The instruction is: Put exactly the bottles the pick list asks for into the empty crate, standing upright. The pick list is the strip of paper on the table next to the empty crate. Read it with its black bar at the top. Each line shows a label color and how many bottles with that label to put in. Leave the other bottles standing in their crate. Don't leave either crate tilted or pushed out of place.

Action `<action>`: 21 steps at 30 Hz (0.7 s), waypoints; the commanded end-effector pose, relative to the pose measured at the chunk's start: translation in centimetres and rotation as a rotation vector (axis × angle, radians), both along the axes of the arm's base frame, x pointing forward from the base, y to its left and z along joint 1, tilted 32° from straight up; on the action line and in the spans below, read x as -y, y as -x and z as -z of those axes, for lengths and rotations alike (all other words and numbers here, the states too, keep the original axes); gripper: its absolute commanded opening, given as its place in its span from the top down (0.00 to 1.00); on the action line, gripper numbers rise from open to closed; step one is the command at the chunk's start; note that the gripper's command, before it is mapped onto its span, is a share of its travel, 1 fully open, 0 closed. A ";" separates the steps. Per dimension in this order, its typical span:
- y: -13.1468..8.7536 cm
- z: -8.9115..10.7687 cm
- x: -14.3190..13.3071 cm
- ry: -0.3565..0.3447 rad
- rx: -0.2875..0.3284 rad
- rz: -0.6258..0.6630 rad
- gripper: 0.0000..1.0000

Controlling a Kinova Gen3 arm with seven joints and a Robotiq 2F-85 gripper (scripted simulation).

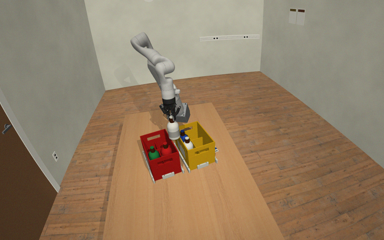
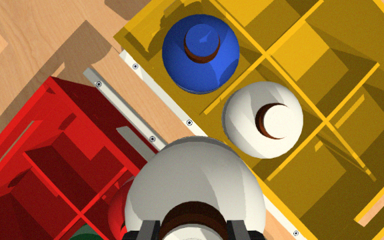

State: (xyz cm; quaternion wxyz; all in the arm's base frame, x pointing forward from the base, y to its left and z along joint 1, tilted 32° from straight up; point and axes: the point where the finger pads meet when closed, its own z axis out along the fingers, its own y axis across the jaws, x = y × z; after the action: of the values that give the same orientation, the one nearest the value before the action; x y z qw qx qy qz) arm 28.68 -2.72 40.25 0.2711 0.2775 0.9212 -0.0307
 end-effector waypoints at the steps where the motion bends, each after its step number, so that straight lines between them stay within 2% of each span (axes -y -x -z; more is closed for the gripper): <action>1: -0.3 -0.1 -0.3 0.000 0.002 0.000 0.90; 21: -2.5 -0.7 -3.1 0.000 0.002 0.000 0.90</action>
State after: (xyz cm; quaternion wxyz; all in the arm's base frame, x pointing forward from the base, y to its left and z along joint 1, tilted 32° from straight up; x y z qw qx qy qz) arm 30.93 0.11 40.84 0.2711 0.2775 0.9212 -0.0307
